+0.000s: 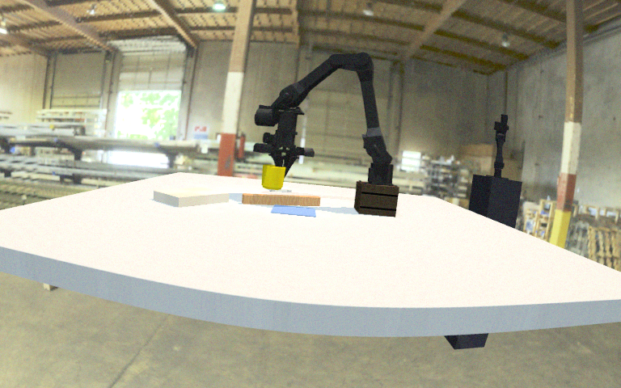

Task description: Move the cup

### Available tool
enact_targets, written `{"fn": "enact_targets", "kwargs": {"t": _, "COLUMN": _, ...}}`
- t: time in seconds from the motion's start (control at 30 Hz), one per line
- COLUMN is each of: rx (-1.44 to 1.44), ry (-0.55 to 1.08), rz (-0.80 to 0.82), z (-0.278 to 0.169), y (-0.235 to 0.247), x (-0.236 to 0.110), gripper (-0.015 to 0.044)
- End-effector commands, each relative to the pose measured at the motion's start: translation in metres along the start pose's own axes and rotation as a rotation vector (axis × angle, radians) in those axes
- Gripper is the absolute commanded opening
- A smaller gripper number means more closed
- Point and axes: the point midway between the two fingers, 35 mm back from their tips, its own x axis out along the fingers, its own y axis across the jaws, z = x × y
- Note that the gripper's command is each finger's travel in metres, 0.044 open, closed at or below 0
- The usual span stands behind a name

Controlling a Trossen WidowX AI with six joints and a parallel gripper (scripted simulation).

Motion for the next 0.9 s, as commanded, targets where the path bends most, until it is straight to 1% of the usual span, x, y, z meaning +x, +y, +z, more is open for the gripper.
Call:
{"fn": "enact_targets", "kwargs": {"t": 0.0, "rx": -0.003, "ry": 0.013, "rz": -0.006, "z": -0.003, "y": -0.002, "x": 0.011, "gripper": 0.0}}
{"fn": "enact_targets", "kwargs": {"t": 0.3, "rx": -0.003, "ry": 0.013, "rz": -0.006, "z": -0.003, "y": -0.002, "x": 0.027, "gripper": 0.0}}
{"fn": "enact_targets", "kwargs": {"t": 0.87, "rx": 0.0, "ry": 0.004, "rz": -0.004, "z": -0.002, "y": -0.002, "x": 0.025, "gripper": 0.0}}
